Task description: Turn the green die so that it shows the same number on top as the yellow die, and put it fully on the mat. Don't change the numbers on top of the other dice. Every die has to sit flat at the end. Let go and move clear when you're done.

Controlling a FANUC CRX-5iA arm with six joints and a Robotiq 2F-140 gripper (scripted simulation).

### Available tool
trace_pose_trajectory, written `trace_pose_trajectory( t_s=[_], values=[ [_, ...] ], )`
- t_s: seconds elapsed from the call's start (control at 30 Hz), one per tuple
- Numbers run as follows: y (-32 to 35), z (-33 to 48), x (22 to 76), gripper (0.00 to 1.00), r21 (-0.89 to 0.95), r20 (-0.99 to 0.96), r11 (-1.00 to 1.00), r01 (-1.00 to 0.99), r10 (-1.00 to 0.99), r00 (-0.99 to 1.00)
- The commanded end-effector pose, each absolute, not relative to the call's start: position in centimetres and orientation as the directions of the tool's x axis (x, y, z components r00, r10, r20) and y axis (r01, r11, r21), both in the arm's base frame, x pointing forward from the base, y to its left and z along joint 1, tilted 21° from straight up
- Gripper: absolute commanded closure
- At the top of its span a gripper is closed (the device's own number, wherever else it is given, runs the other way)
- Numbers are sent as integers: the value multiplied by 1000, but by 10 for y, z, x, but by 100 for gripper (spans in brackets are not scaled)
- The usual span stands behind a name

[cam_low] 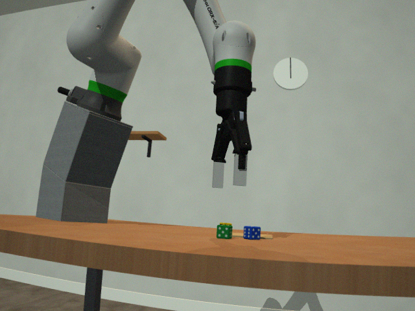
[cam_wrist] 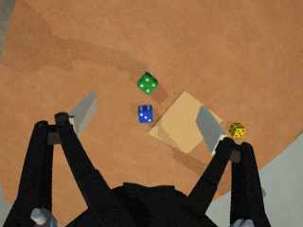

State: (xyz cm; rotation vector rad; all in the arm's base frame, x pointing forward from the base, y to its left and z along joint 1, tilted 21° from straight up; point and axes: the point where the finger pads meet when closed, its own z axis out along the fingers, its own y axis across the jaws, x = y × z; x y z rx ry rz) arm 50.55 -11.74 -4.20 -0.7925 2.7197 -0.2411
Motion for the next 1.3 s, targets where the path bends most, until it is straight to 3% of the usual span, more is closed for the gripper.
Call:
trace_pose_trajectory(
  t_s=[0.0,0.27,0.9,0.93,1.27],
  values=[
    [-118,-43,506,0,-235,-263,905,-356,-411,-873],
    [-118,-45,506,0,-159,-314,980,-120,-165,-935],
    [-118,-46,507,0,-103,-337,994,41,4,-942],
    [-118,-46,507,72,-103,-337,994,41,4,-942],
    [-118,-46,507,72,-103,-337,994,41,4,-942]
  ],
)
